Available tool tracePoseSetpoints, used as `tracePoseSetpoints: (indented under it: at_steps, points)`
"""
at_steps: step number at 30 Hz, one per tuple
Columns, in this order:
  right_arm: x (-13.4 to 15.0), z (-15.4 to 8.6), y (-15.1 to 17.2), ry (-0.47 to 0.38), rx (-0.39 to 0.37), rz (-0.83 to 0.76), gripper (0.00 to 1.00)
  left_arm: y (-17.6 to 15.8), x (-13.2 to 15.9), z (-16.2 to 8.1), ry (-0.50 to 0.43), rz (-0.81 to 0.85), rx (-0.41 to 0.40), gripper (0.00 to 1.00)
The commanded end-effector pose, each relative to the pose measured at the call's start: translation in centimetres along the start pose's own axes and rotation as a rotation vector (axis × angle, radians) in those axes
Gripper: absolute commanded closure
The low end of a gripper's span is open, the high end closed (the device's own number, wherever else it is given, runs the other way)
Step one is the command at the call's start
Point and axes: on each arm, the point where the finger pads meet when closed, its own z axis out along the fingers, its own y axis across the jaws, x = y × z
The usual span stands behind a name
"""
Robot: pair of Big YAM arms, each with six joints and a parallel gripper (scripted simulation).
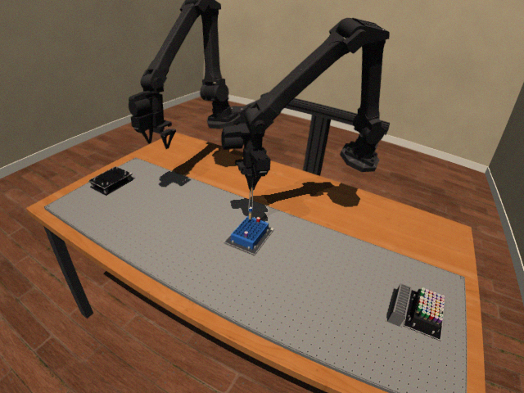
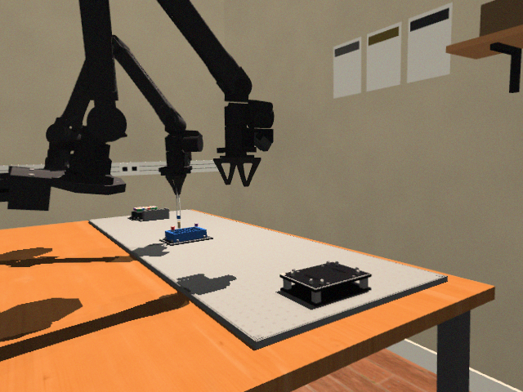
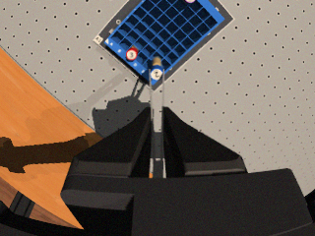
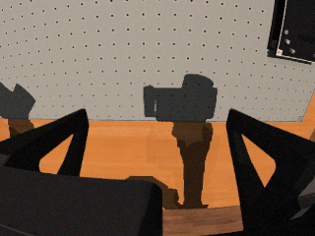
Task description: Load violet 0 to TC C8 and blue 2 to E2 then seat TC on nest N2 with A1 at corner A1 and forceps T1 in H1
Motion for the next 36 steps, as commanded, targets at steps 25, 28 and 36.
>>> tracePoseSetpoints:
  at_steps: [25, 28, 36]
  points:
    - [-3.32, -1.91, -1.01, -0.078, 0.015, 0.031, 0.00, -0.30, -0.11, 1.21, -0.008, 0.004, 0.002, 0.91]
    - [-3.32, -1.91, -1.01, -0.078, 0.015, 0.031, 0.00, -0.34, -0.11, 1.24, -0.008, 0.004, 0.004, 0.91]
    - [-3.32, -1.91, -1.01, -0.078, 0.015, 0.031, 0.00, -0.34, -0.09, 1.38, -0.010, 0.004, 0.003, 0.91]
